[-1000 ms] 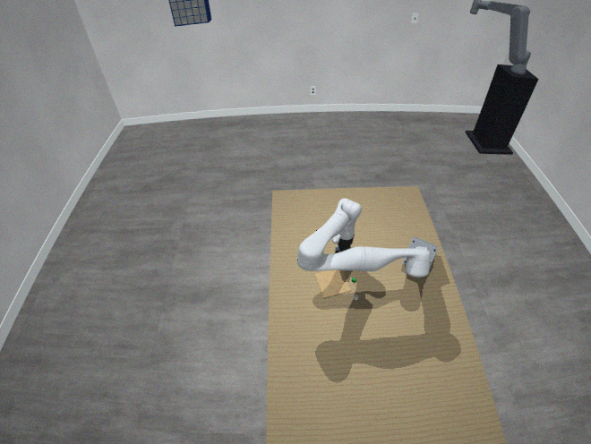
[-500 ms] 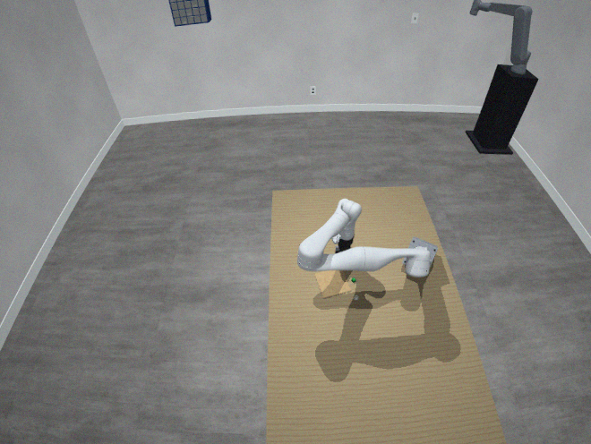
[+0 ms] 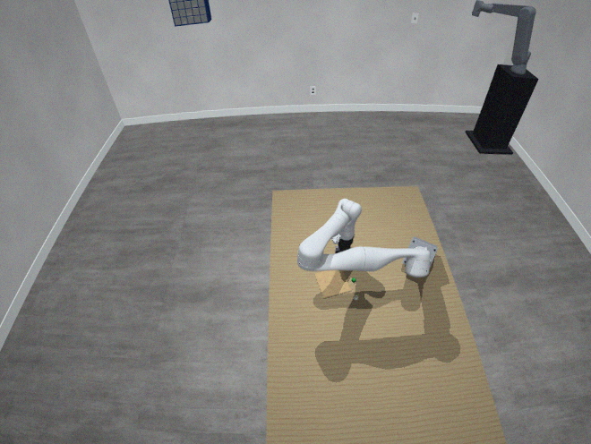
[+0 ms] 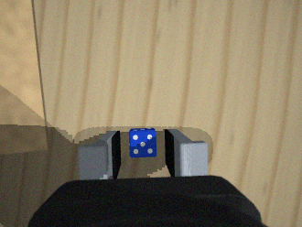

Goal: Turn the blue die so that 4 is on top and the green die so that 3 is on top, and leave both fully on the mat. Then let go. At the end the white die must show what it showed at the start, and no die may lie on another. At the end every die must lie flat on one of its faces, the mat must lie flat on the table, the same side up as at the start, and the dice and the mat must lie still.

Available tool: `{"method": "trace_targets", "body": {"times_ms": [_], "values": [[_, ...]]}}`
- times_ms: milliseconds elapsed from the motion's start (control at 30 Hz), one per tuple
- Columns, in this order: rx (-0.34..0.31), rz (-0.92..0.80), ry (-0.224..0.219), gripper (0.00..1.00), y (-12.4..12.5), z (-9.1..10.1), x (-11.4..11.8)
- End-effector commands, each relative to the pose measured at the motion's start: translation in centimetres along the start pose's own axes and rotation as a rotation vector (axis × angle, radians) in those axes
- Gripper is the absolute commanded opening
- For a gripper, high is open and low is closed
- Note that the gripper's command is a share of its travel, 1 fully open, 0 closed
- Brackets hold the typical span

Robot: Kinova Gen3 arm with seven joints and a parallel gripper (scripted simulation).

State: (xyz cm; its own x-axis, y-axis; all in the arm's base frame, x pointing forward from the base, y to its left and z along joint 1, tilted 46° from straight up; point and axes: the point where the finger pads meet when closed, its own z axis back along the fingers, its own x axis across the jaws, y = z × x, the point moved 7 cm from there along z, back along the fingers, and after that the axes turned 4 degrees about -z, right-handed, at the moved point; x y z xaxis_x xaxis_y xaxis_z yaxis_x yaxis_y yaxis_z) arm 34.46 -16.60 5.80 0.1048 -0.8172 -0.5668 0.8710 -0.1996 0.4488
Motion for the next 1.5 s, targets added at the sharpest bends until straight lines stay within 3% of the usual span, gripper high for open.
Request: {"method": "trace_targets", "body": {"times_ms": [0, 233, 267, 1467], "values": [[0.001, 0.000, -0.001, 0.64, 0.02, 0.07, 0.03], [0.001, 0.000, -0.001, 0.64, 0.02, 0.07, 0.03], [0.001, 0.000, -0.001, 0.34, 0.02, 0.07, 0.03], [0.001, 0.000, -0.001, 0.34, 0.02, 0.19, 0.03]]}}
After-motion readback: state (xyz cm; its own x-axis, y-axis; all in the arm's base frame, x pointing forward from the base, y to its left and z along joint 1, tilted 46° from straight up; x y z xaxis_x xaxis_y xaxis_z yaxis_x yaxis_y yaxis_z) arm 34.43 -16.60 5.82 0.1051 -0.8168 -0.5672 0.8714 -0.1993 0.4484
